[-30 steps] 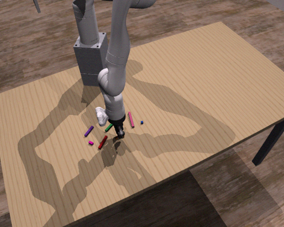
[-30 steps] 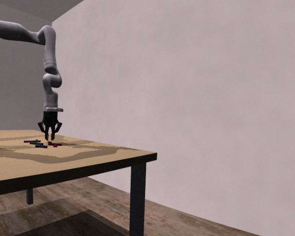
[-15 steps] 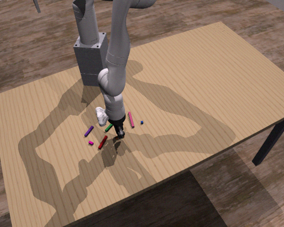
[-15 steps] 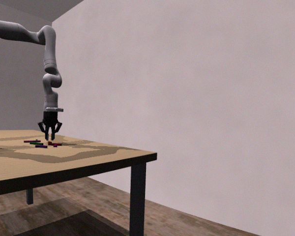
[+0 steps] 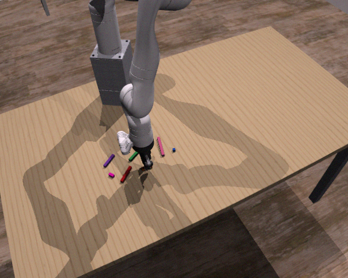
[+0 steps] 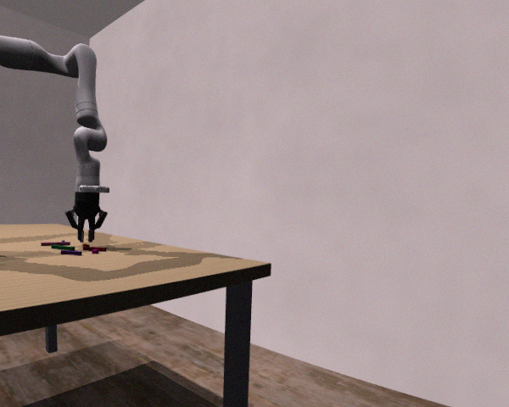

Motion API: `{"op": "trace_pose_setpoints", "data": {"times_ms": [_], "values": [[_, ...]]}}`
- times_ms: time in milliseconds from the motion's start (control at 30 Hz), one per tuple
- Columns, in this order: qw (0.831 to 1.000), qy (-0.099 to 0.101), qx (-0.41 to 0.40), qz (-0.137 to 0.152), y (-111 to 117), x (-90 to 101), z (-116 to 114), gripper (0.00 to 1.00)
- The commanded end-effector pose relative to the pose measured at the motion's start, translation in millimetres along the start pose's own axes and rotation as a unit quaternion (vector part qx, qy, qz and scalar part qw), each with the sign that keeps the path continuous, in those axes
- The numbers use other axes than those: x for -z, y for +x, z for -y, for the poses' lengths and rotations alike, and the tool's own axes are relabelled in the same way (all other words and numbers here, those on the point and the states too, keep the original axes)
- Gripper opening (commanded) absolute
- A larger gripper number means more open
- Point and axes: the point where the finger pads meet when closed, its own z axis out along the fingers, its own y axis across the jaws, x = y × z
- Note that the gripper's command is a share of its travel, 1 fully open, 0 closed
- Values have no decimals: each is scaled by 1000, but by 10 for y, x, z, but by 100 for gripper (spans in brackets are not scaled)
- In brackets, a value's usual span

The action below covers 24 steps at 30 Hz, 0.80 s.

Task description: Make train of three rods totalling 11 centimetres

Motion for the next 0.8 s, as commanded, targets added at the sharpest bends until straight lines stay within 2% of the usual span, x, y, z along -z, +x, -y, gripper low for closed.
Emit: {"op": "trace_pose_setpoints", "data": {"times_ms": [0,767], "values": [[1000,1,0,0,-1,7,8,24],[1000,1,0,0,-1,-47,8,24]]}}
